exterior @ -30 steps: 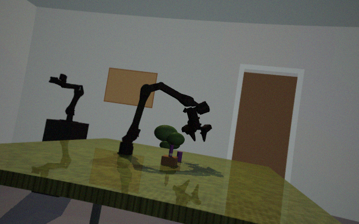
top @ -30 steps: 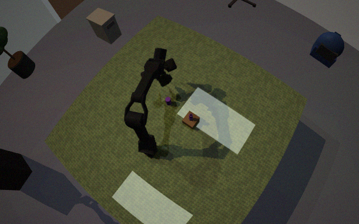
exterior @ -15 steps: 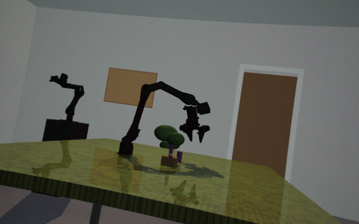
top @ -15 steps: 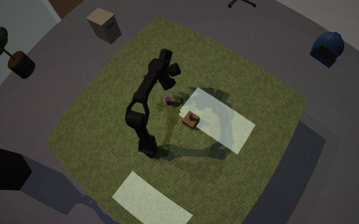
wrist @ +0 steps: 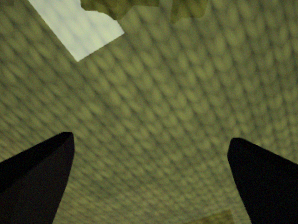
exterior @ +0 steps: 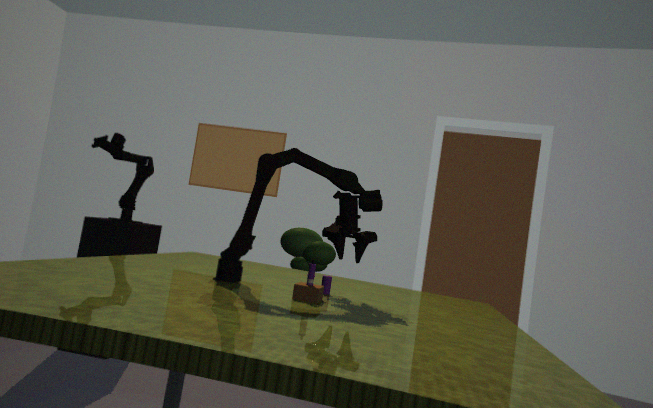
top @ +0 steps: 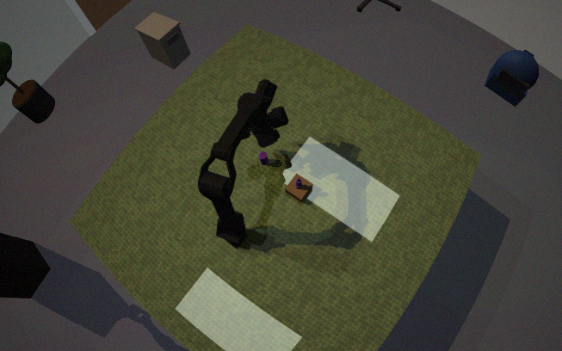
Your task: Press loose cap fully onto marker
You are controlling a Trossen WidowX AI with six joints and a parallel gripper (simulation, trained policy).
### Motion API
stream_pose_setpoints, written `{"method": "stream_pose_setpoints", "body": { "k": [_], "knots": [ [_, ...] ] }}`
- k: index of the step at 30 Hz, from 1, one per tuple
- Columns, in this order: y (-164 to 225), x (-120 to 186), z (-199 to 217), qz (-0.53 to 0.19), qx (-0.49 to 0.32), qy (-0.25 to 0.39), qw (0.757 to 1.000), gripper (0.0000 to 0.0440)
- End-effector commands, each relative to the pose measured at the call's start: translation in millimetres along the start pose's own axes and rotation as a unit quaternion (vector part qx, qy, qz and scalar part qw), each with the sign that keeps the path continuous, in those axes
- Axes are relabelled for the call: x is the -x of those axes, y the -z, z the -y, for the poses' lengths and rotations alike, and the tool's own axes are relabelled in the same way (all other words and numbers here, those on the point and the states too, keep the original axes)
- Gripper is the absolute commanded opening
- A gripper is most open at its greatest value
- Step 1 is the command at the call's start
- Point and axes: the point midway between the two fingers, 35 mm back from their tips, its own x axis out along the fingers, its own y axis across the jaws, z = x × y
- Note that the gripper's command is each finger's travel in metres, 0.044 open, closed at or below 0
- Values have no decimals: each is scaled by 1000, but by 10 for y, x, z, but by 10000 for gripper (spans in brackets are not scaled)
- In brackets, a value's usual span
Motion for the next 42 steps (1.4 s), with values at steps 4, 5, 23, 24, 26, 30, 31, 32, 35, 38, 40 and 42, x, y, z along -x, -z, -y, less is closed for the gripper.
{"method": "stream_pose_setpoints", "body": {
  "k": [4, 5, 23, 24, 26, 30, 31, 32, 35, 38, 40, 42],
  "knots": [
    [-138, -3, -30, 33, -7, 6, 999, 335],
    [-159, -8, -30, 38, -7, 8, 999, 335],
    [-461, -124, 12, 124, -12, 32, 992, 336],
    [-474, -132, 17, 128, -12, 34, 991, 335],
    [-499, -148, 28, 136, -11, 37, 990, 335],
    [-543, -180, 55, 150, -8, 44, 988, 333],
    [-554, -187, 62, 154, -8, 46, 987, 332],
    [-563, -195, 69, 157, -7, 48, 986, 332],
    [-591, -219, 90, 165, -4, 53, 985, 329],
    [-616, -244, 111, 173, -1, 58, 983, 326],
    [-631, -262, 124, 177, 1, 62, 982, 324],
    [-646, -281, 135, 180, 3, 65, 981, 321]
  ]
}}
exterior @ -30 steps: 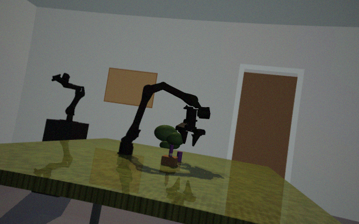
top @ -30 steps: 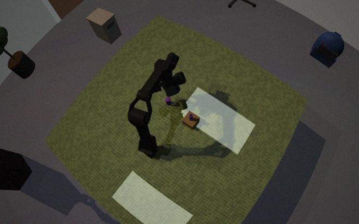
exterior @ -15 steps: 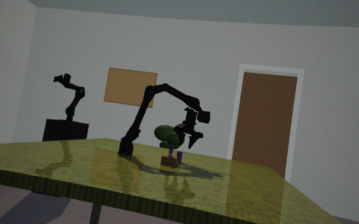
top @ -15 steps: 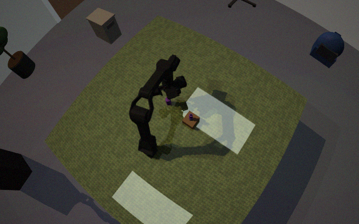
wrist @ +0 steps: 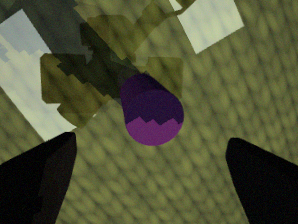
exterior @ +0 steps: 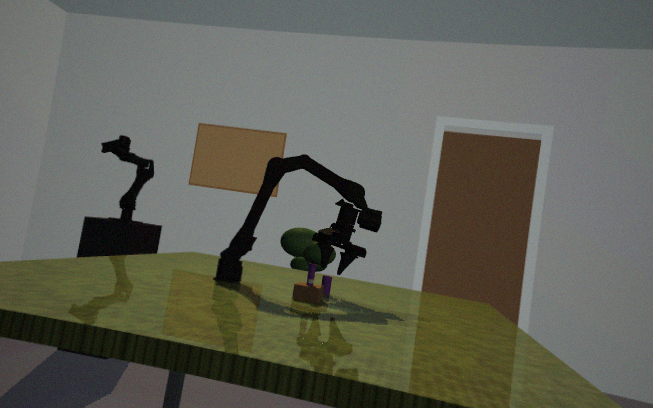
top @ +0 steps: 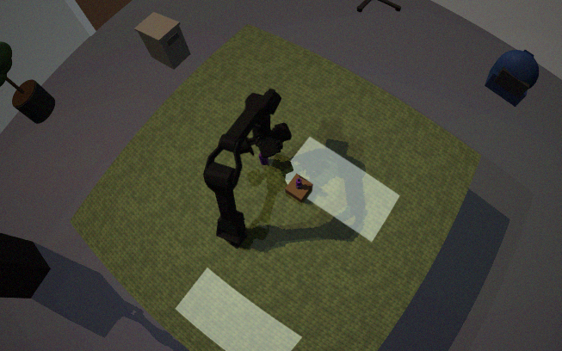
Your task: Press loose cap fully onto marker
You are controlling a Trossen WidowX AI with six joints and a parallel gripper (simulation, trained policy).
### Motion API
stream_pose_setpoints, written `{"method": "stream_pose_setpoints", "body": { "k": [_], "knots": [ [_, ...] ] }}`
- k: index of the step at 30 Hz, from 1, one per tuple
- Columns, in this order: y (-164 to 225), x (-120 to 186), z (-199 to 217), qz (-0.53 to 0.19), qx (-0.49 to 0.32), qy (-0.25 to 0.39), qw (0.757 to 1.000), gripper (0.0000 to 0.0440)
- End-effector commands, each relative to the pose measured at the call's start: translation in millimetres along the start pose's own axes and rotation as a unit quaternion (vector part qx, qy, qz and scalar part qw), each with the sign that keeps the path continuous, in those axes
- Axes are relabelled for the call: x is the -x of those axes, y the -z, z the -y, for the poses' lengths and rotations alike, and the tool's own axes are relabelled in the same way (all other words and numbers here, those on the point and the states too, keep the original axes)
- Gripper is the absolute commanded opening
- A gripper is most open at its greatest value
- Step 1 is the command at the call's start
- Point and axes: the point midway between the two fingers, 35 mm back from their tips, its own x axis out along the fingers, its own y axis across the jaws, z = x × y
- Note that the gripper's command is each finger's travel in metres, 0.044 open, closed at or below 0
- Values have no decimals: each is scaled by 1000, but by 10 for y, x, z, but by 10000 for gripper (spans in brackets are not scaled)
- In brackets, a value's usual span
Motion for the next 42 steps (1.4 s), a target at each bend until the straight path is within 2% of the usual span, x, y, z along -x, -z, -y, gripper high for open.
{"method": "stream_pose_setpoints", "body": {
  "k": [1, 25, 29, 35, 42],
  "knots": [
    [-36, -76, 33, 15, 7, 9, 1000, 320],
    [-68, -521, 67, 36, 49, 27, 998, 260],
    [-73, -548, 58, 38, 56, 21, 998, 215],
    [-78, -434, 50, 32, 62, 6, 998, 64],
    [-86, -206, -40, 16, 59, -19, 998, 60]
  ]
}}
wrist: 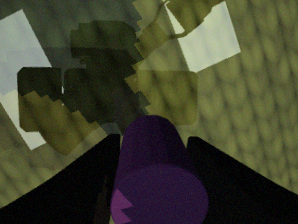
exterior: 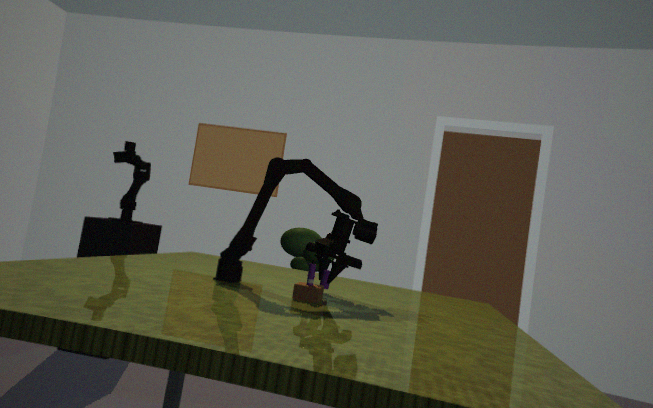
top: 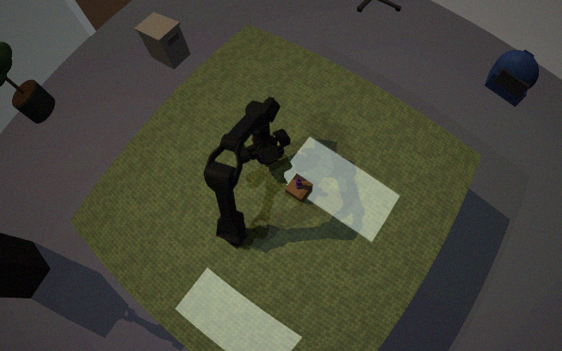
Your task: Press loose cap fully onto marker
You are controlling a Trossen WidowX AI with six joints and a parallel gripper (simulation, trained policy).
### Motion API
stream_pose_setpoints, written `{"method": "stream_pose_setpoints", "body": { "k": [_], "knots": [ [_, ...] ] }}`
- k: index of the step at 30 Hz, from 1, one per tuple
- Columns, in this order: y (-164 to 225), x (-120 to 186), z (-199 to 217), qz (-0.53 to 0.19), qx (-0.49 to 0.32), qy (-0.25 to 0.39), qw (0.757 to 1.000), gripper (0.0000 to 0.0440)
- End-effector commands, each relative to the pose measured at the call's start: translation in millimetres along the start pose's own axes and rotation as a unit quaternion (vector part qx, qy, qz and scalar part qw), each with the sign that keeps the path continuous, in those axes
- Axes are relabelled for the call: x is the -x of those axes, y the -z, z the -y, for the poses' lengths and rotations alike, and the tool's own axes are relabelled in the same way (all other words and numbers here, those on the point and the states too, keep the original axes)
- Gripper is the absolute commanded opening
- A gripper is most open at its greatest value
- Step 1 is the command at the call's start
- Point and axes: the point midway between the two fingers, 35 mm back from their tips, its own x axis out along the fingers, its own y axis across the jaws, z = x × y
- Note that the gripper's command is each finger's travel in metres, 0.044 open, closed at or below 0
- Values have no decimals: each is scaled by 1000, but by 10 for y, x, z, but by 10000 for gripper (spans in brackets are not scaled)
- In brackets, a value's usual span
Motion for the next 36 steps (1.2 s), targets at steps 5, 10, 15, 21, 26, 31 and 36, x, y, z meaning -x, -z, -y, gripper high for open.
{"method": "stream_pose_setpoints", "body": {
  "k": [5, 10, 15, 21, 26, 31, 36],
  "knots": [
    [-41, 312, -107, -21, -5, -31, 999, 62],
    [-107, 476, -155, -30, -14, -40, 999, 61],
    [-230, 609, -219, -38, -28, -42, 998, 61],
    [-421, 739, -281, -45, -45, -39, 997, 55],
    [-585, 817, -302, -47, -60, -33, 997, 48],
    [-752, 870, -307, -46, -76, -27, 996, 40],
    [-934, 906, -319, -45, -94, -21, 994, 31]
  ]
}}
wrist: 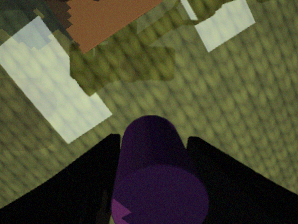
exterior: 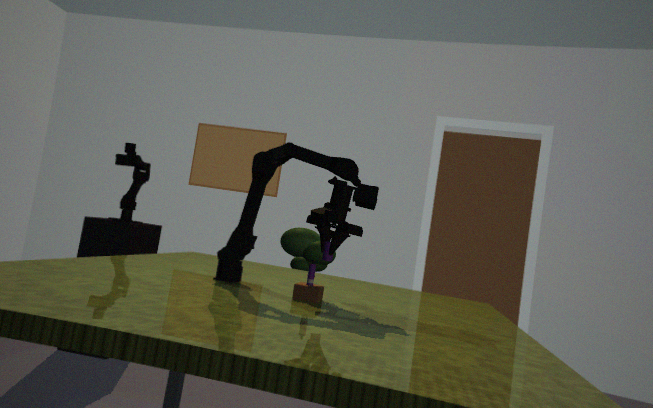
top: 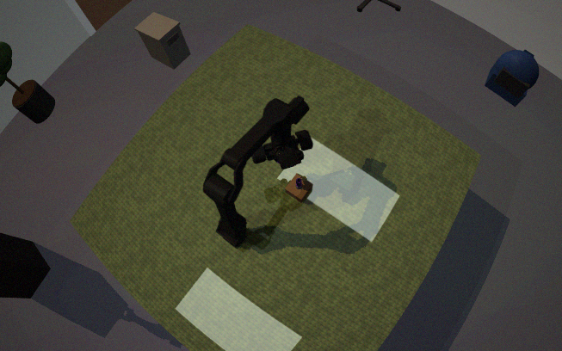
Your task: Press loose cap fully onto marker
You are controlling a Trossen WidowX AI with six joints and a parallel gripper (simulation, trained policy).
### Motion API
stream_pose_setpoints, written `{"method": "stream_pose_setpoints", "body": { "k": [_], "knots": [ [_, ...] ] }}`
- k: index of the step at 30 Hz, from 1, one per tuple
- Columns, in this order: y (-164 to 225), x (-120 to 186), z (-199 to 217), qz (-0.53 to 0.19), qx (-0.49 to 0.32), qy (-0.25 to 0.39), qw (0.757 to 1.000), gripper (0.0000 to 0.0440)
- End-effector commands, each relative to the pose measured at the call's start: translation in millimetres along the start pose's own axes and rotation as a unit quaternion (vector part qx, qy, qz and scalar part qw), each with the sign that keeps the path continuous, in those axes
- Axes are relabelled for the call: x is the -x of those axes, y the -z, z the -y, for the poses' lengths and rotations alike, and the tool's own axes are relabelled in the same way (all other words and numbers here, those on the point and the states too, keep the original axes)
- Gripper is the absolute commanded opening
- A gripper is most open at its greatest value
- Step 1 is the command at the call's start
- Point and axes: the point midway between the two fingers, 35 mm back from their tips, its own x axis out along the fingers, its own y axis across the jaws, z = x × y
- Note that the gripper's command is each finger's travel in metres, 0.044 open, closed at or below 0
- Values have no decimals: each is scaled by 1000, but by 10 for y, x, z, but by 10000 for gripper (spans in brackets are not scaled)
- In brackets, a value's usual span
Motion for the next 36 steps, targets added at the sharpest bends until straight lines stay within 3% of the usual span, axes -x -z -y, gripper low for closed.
{"method": "stream_pose_setpoints", "body": {
  "k": [1, 20, 36],
  "knots": [
    [-140, 83, -47, -5, -15, -1, 1000, 29],
    [-798, 174, -278, -7, -96, 4, 995, 0],
    [-853, -44, -323, -10, -118, 27, 993, 0]
  ]
}}
